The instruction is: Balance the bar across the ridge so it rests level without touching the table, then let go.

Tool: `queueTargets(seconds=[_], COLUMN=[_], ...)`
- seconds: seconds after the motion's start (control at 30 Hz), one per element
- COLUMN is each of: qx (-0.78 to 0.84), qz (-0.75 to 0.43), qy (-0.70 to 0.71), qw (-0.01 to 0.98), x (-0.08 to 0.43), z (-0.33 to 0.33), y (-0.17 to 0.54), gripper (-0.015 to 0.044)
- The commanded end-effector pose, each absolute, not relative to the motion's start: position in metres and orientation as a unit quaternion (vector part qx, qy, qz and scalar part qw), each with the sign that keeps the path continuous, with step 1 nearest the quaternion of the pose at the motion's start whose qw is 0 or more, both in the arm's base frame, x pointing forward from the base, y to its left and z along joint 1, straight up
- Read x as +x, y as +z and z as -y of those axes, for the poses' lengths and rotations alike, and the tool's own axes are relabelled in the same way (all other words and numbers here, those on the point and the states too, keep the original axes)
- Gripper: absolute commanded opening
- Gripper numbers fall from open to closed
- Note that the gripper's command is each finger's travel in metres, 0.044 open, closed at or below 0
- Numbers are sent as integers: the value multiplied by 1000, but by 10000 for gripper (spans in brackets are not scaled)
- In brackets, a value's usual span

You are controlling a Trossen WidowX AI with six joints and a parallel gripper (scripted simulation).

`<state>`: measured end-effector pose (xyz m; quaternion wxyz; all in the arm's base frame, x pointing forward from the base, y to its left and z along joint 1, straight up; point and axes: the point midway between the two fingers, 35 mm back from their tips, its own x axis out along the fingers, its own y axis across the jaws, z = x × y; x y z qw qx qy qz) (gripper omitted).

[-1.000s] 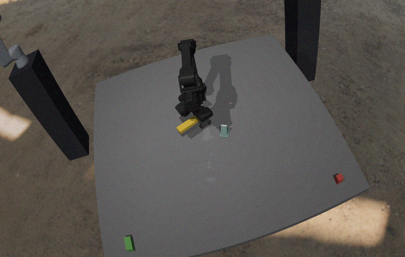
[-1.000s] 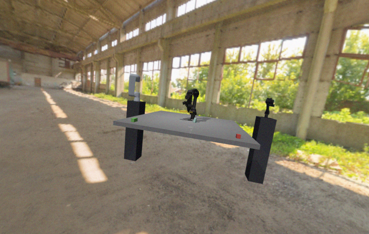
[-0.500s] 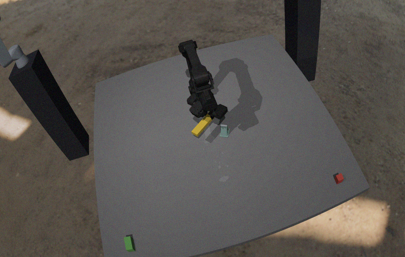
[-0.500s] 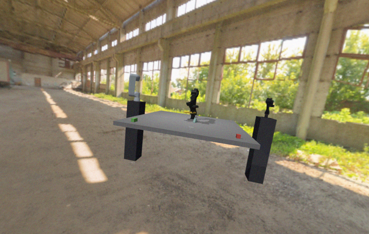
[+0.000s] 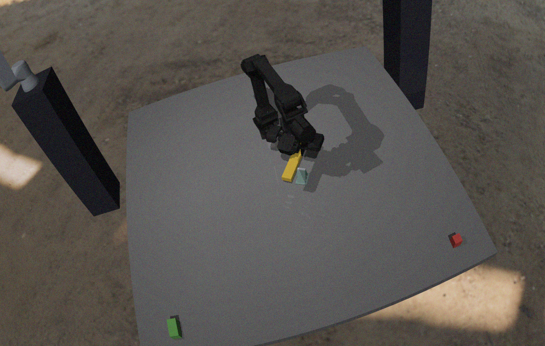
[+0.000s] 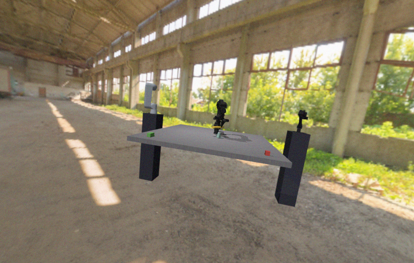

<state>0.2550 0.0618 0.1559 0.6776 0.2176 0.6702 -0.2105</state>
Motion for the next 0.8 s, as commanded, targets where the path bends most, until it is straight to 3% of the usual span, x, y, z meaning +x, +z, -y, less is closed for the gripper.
queueTargets(seconds=[0.0, 0.77], qx=[190, 183], qz=[-676, -678], qy=[-183, -175], qw=[688, 690], x=[254, 253], z=[-76, -79], y=[157, 126], gripper=[0, 0])
